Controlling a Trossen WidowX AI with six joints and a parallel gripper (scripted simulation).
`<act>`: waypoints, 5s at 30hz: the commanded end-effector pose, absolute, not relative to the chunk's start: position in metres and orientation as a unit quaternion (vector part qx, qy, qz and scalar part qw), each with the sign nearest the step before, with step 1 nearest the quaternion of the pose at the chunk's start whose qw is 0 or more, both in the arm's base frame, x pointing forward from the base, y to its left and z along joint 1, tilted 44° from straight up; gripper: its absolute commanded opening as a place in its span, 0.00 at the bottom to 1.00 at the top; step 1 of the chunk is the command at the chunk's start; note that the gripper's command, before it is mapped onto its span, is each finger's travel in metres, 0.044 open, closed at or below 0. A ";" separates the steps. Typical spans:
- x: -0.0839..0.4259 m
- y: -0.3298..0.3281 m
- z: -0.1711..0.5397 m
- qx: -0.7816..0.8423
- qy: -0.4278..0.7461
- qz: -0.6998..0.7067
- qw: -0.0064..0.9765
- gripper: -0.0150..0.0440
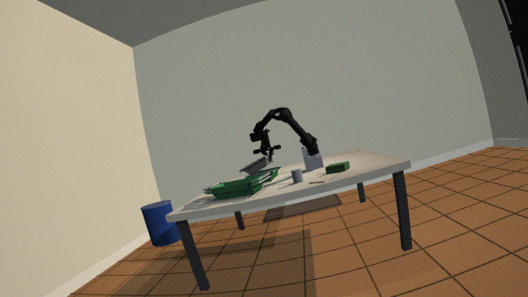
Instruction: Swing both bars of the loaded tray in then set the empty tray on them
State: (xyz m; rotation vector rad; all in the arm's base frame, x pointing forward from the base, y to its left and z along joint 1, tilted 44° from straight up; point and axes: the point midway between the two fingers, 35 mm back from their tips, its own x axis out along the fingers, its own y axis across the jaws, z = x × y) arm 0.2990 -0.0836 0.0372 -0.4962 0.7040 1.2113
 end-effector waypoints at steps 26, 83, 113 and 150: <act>0.296 -0.079 0.034 -0.220 0.326 0.558 0.731 0.25; 0.293 -0.072 0.028 -0.220 0.325 0.558 0.731 0.25; 0.291 -0.066 0.022 -0.220 0.325 0.558 0.731 0.25; 0.291 -0.066 0.022 -0.220 0.325 0.558 0.731 0.25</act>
